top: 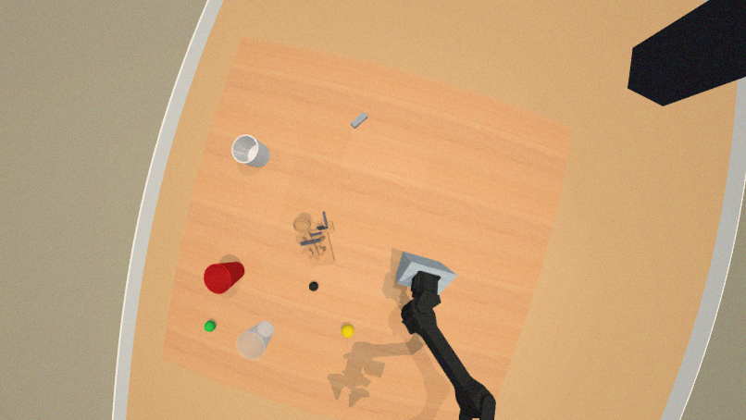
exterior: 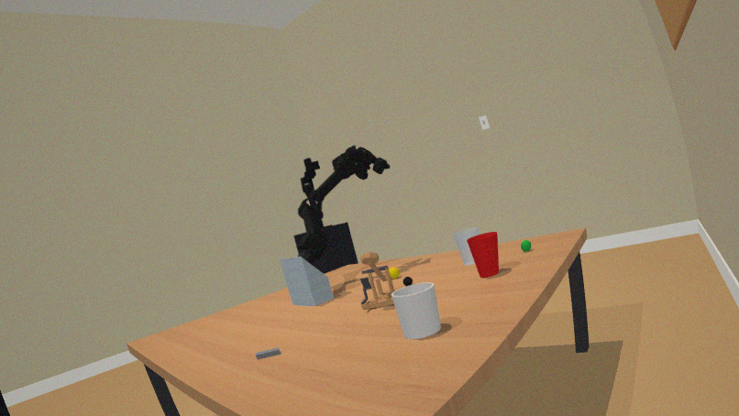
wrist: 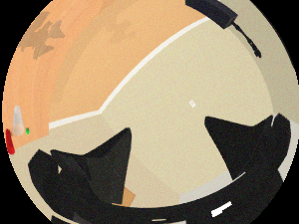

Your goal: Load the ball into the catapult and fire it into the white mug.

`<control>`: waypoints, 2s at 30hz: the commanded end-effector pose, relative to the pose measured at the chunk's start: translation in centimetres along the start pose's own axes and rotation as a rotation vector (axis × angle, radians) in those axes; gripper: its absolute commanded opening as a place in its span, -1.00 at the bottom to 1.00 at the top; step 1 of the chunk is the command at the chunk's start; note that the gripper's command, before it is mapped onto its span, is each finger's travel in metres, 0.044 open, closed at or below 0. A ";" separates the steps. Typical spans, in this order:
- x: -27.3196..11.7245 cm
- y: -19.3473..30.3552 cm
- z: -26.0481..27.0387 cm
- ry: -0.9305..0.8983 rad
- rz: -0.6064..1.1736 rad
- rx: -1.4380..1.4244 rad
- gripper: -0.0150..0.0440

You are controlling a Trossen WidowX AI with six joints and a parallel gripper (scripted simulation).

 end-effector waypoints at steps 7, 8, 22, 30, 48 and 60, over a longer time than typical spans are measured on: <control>-0.4 3.1 3.5 -0.054 0.099 0.126 1.00; -0.5 3.7 4.1 -0.064 0.118 0.148 1.00; -3.3 10.1 12.0 -0.162 0.355 0.416 1.00; -5.0 12.0 16.2 -0.204 0.453 0.632 1.00; -10.4 14.2 27.8 -0.330 0.684 1.007 1.00; -15.1 14.4 34.6 -0.377 0.901 1.328 1.00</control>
Point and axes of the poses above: the point midway between the two fingers, 35 mm back from their tips, its own x axis out along the fingers, its own z axis across the jaws, y = z × x, the point moved 2 cm from there along -x, back along the fingers, and after that the axes turned 4 degrees about -x, right-handed, at the moved point
